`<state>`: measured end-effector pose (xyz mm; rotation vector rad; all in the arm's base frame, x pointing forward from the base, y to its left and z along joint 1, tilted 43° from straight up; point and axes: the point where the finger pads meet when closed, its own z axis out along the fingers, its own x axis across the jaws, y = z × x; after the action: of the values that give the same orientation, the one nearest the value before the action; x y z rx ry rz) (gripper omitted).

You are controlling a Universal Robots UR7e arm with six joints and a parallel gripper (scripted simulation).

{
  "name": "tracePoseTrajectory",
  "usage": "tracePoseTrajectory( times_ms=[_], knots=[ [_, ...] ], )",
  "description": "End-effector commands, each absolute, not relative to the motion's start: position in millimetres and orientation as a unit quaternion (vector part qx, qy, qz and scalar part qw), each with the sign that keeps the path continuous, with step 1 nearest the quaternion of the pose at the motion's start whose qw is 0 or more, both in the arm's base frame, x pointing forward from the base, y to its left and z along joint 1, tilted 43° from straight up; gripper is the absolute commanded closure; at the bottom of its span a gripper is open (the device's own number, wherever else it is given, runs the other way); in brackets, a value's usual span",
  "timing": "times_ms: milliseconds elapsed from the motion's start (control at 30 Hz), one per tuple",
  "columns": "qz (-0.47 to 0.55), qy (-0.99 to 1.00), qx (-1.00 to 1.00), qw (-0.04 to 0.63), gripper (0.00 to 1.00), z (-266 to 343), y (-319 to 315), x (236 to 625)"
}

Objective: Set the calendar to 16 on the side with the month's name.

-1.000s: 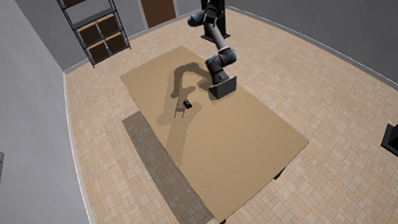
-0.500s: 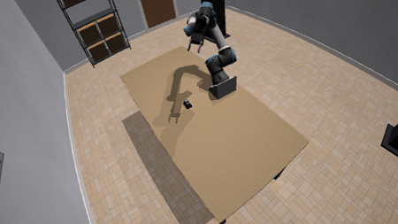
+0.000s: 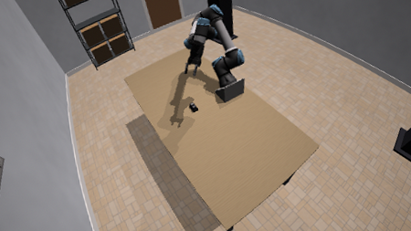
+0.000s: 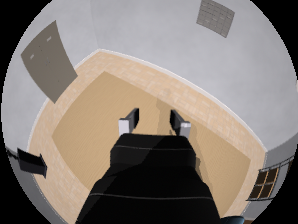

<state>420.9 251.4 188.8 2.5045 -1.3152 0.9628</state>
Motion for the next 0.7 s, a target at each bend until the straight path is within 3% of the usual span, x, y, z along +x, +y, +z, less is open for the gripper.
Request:
tracePoseTrajectory(
  times_ms=[0, 667],
  knots=[
    [0.307, -0.5, 0.802, 0.115, 0.0, 161, 196, 423],
    [0.253, -0.669, 0.657, 0.237, 0.0, 85, 32, 379]
  ],
)
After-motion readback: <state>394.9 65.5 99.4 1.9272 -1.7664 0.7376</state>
